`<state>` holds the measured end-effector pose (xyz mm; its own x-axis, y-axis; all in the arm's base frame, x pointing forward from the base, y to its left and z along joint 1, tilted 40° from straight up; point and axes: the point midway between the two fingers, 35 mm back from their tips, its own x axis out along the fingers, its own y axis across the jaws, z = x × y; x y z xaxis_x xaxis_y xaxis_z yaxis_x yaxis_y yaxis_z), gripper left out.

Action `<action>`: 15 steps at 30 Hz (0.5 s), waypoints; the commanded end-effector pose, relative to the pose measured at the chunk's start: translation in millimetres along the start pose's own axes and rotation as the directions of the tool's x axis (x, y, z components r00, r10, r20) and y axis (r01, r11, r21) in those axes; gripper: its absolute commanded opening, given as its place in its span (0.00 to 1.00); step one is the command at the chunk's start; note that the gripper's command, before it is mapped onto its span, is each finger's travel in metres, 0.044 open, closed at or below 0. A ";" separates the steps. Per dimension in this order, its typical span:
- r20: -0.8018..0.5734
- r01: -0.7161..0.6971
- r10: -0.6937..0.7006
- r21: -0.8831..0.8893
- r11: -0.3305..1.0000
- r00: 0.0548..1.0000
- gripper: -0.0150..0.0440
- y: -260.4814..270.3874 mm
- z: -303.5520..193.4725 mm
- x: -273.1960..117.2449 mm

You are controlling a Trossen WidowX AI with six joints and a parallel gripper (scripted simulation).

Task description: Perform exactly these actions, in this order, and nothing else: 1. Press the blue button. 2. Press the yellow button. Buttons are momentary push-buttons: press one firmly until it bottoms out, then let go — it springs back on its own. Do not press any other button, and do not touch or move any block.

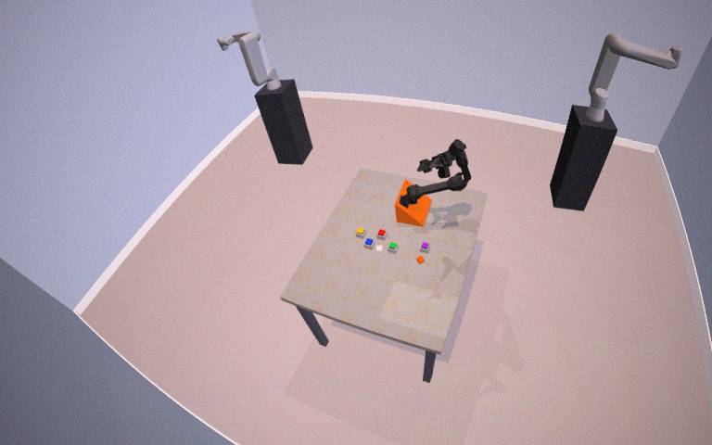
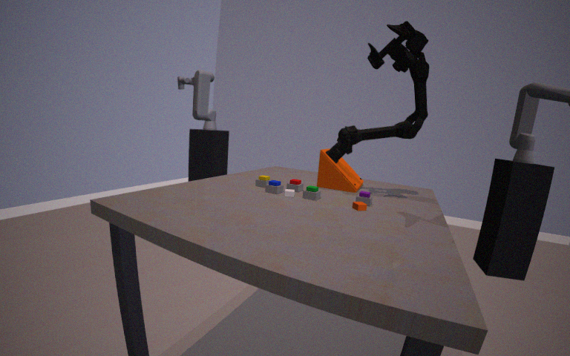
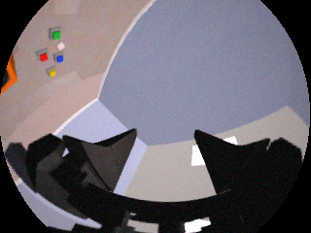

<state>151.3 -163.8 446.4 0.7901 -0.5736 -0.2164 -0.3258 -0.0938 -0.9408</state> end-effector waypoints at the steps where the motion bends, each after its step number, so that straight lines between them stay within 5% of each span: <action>1: 0.005 -0.007 0.007 0.011 1.000 1.000 0.93 1.6 -0.4 2.7; 9: 0.213 -0.334 0.270 0.375 0.865 0.939 0.93 76.9 0.7 101.2; 15: 0.393 -0.604 0.460 0.552 0.575 0.796 0.93 155.5 23.2 165.4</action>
<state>226.0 -246.0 309.9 0.7349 -0.2963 -0.6100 -0.3640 0.5867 -0.7234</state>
